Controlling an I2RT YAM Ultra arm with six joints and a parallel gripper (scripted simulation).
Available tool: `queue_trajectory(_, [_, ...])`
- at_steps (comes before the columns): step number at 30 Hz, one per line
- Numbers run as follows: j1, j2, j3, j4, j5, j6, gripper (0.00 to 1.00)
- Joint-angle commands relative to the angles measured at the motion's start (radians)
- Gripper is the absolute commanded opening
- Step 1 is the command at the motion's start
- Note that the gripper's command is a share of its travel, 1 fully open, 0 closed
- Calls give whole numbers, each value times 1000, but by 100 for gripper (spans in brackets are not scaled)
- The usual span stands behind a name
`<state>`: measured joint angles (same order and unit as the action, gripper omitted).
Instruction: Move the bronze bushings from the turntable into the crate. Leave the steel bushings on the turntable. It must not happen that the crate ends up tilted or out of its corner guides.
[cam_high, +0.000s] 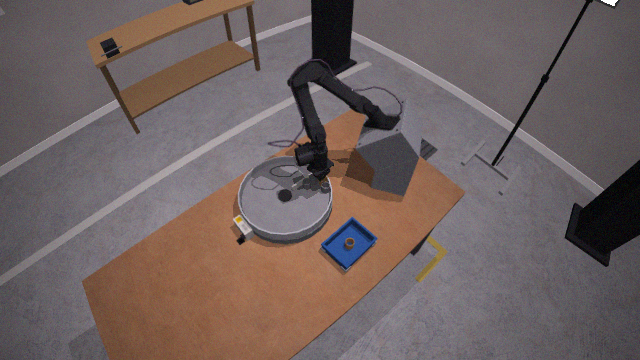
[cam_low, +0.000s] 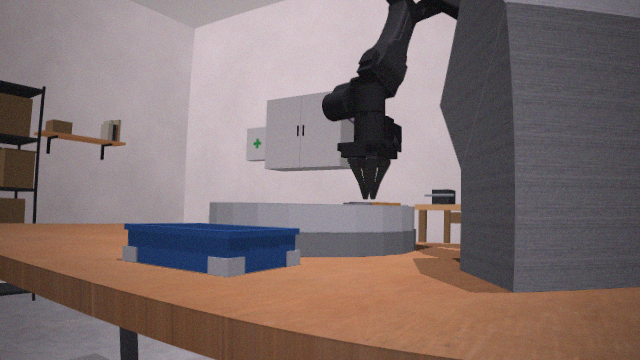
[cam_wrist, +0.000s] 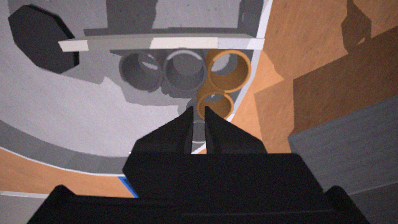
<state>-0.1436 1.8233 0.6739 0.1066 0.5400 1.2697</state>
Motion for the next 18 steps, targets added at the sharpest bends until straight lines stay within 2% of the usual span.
queue_trajectory(1, [20,15,21,17,16,6,13])
queue_trajectory(18, [18,18,7,15,15,0,13])
